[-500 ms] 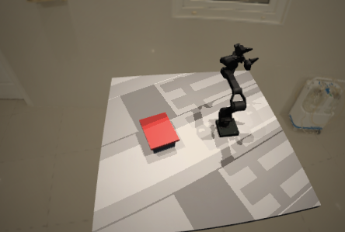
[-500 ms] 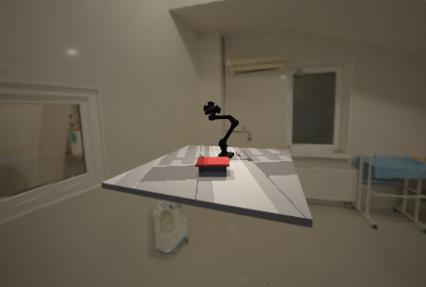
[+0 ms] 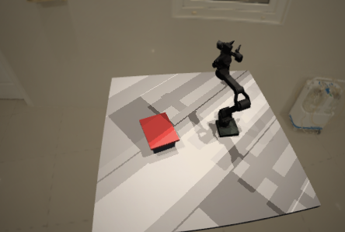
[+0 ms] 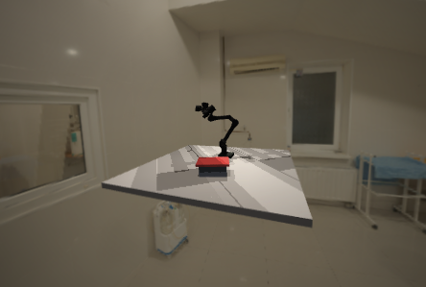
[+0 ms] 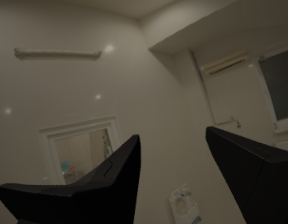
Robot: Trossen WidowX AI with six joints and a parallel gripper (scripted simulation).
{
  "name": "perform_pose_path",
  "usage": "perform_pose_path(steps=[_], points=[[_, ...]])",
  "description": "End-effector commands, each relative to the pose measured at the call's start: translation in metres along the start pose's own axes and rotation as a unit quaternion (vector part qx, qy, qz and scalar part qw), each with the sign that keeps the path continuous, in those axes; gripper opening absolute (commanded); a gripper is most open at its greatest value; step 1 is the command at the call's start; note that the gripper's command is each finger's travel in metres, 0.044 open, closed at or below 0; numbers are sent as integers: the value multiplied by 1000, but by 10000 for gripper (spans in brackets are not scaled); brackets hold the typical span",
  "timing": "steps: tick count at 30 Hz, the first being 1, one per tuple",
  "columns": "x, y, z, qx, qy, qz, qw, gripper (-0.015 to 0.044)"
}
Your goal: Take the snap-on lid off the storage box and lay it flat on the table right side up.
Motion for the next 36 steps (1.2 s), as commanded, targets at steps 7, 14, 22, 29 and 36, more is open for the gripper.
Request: perform_pose_path(steps=[7, 14, 22, 29, 36], points=[[-51, 23, 55, 86, -248, 79, 962, 235], [-86, 31, 73, 94, -348, 123, 925, 235], [-146, 44, 91, 165, -495, 255, 814, 235], [-206, 53, 90, 197, -582, 405, 677, 235], [-271, 59, 68, 185, -609, 584, 503, 235]])
Point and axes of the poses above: the point midway between the two fingers, 35 mm back from their tips, its own x axis out along the fingers, its own z axis across the jaws, y = z × x, the point moved 8 cm from there along -x, back along the fingers, and after that the axes turned 8 degrees about x, right-handed, at the moved point
